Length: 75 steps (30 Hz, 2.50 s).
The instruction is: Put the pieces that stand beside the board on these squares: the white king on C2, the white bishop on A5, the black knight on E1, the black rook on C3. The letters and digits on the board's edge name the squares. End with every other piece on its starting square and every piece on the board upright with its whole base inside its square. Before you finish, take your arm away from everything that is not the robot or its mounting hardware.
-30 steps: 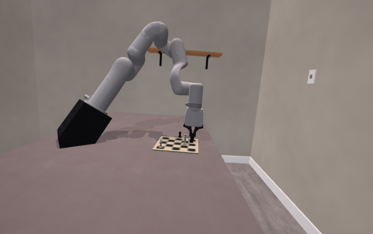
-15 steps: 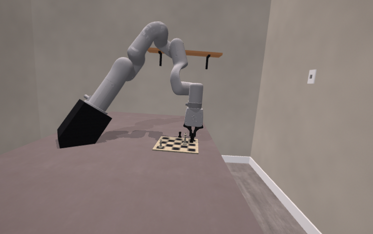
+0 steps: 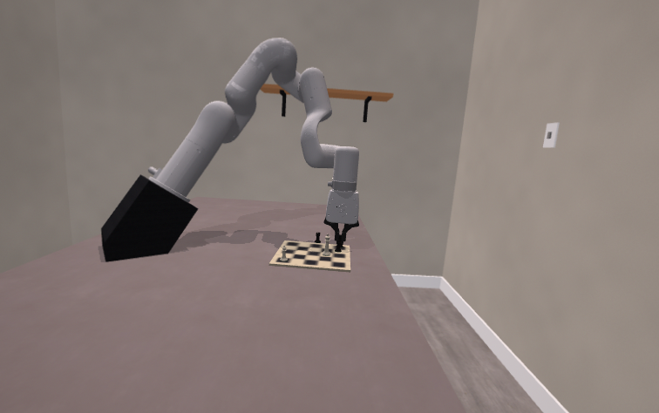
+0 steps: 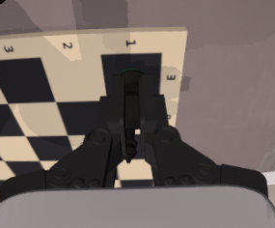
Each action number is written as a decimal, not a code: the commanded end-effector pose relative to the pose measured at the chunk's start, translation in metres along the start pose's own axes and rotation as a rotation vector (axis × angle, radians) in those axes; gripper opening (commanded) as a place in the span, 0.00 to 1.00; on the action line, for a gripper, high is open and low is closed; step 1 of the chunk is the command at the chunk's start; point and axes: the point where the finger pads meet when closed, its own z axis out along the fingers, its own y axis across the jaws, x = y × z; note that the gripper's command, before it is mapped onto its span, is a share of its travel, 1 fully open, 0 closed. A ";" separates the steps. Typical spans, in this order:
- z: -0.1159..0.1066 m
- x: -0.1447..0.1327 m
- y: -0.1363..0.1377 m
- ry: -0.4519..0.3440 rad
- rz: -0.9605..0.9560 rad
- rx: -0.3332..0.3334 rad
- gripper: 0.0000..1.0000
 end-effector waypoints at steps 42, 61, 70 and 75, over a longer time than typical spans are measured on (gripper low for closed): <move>0.003 0.000 0.001 0.000 0.000 -0.003 0.00; 0.003 0.000 0.001 0.000 0.000 -0.003 0.00; 0.003 0.000 0.001 0.000 0.000 -0.003 0.15; 0.003 0.000 0.001 0.000 0.000 -0.003 0.30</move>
